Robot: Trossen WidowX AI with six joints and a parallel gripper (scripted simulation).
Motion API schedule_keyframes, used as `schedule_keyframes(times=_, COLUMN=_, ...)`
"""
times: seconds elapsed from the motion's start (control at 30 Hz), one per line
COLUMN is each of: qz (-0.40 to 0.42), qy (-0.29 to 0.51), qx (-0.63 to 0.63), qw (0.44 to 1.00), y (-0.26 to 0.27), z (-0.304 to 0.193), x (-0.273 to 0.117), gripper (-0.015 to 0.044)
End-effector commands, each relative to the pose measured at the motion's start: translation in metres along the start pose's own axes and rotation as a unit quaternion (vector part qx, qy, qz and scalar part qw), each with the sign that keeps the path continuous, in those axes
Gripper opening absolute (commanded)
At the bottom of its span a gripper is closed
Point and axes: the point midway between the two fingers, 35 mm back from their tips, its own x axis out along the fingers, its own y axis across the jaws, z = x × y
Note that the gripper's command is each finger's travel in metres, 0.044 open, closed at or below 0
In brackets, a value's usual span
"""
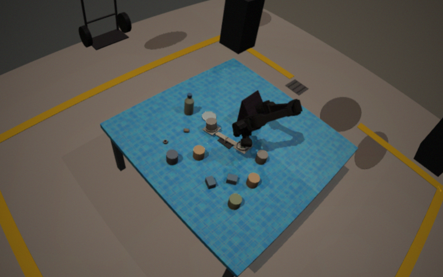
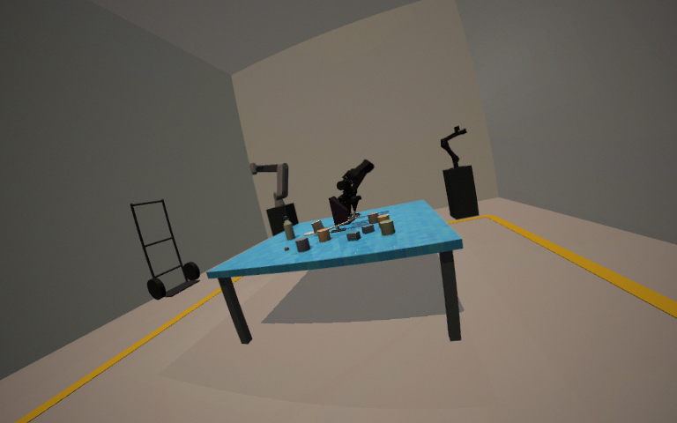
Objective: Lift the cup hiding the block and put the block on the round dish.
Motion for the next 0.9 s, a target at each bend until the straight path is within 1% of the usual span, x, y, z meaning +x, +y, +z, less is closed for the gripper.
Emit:
schedule_keyframes(times=0.0, qz=0.000, qy=0.003, qx=0.002, qw=1.000, y=0.000, z=-0.001, x=0.007, gripper=0.0260)
schedule_keyframes(times=0.5, qz=0.001, qy=0.004, qx=0.001, qw=1.000, y=0.000, z=-0.002, x=0.029, gripper=0.0260)
schedule_keyframes(times=0.63, qz=0.001, qy=0.004, qx=0.001, qw=1.000, y=0.000, z=-0.002, x=0.029, gripper=0.0155)
schedule_keyframes(times=0.83, qz=0.001, qy=0.004, qx=0.001, qw=1.000, y=0.000, z=-0.002, x=0.029, gripper=0.0115)
schedule_keyframes(times=0.87, qz=0.001, qy=0.004, qx=0.001, qw=1.000, y=0.000, z=-0.002, x=0.029, gripper=0.0089)
